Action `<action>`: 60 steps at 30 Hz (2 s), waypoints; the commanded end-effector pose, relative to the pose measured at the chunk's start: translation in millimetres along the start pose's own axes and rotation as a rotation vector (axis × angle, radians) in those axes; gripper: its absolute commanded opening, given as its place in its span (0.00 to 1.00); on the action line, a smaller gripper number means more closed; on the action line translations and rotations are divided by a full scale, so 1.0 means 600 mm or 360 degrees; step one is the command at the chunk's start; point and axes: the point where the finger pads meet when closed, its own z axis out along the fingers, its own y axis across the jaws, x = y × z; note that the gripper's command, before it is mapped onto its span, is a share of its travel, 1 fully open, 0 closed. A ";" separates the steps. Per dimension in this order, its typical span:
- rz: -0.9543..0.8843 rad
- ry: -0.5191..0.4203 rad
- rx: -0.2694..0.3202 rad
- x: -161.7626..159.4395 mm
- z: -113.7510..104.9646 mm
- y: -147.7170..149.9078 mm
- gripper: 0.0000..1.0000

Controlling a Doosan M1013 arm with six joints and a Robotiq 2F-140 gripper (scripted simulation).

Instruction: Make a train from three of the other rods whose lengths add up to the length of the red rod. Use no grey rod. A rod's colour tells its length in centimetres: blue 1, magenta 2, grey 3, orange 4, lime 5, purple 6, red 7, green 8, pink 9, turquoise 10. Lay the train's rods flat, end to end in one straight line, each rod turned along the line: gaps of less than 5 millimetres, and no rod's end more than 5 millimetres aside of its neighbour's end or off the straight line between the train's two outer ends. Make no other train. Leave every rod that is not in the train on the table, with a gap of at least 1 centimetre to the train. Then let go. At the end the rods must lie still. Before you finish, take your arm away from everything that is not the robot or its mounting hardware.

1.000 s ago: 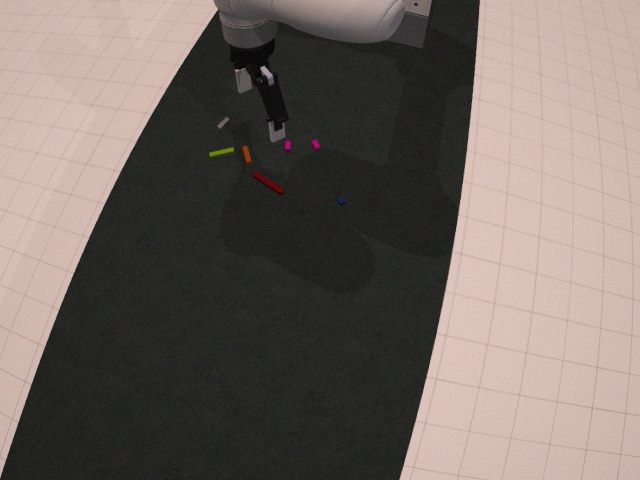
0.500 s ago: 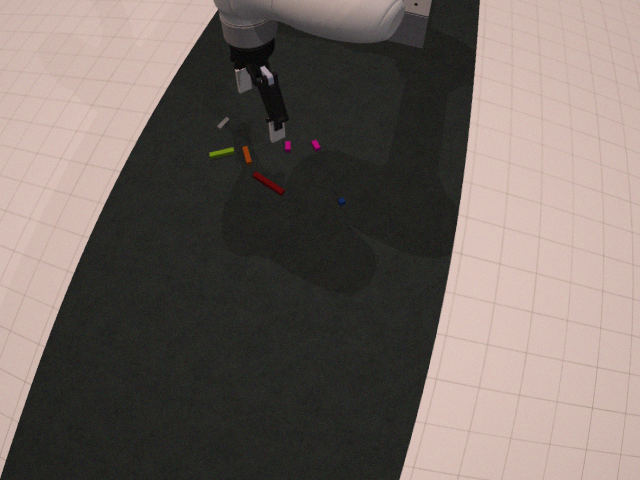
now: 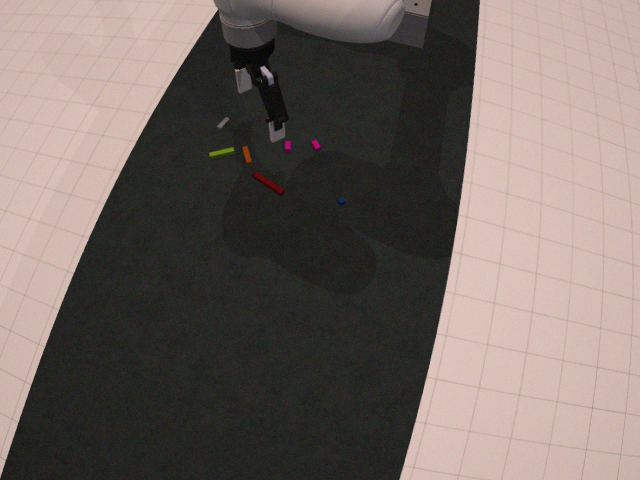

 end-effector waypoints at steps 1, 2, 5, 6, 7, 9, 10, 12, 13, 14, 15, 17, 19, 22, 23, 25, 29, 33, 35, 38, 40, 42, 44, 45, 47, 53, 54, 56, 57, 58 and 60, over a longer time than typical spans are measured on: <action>0.0000 0.0000 0.0000 0.000 0.000 0.000 1.00; 0.0000 0.0000 0.0000 0.000 0.000 0.000 1.00; 0.0000 0.0000 0.0000 0.000 0.000 0.000 1.00; 0.0000 0.0000 0.0000 0.000 0.000 0.000 1.00; 0.0000 0.0000 0.0000 0.000 0.000 0.000 1.00; 0.0000 0.0000 0.0000 0.000 0.000 0.000 1.00; 0.0000 0.0000 0.0000 0.000 0.000 0.000 1.00; 0.0000 0.0000 0.0000 0.000 0.000 0.000 1.00; 0.0000 0.0000 0.0000 0.000 0.000 0.000 1.00; 0.0000 0.0000 0.0000 0.000 0.000 0.000 1.00; 0.0000 0.0000 0.0000 0.000 0.000 0.000 1.00; 0.0000 0.0000 0.0000 0.000 0.000 0.000 1.00; 0.0000 0.0000 0.0000 0.000 0.000 0.000 1.00; 0.0000 0.0000 0.0000 0.000 0.000 0.000 1.00; 0.0004 0.0000 0.0000 0.000 0.000 0.000 1.00; 0.0087 0.0000 0.0000 0.000 0.000 0.000 1.00; 0.0343 0.0000 0.0000 0.000 0.000 0.000 1.00; 0.0609 0.0000 0.0000 0.000 0.000 0.000 1.00; 0.0728 0.0000 0.0001 0.000 0.000 0.000 1.00; 0.0918 0.0000 0.0001 0.000 0.000 0.000 1.00; 0.1042 0.0000 0.0001 0.000 0.000 0.000 1.00; 0.1167 0.0000 0.0001 0.000 0.000 0.000 1.00; 0.1246 -0.0001 0.0001 0.000 0.000 0.000 1.00; 0.1250 -0.0001 0.0001 0.000 0.000 0.000 1.00; 0.1250 -0.0001 0.0001 0.000 0.000 0.000 1.00; 0.1250 -0.0001 0.0001 0.000 0.000 0.000 1.00; 0.1250 -0.0001 0.0001 0.000 0.000 0.000 1.00; 0.1250 -0.0001 0.0001 0.000 0.000 0.000 1.00; 0.1250 -0.0001 0.0001 0.000 0.000 0.000 1.00; 0.1250 -0.0001 0.0001 0.000 0.000 0.000 1.00; 0.1250 -0.0001 0.0001 0.000 0.000 0.000 1.00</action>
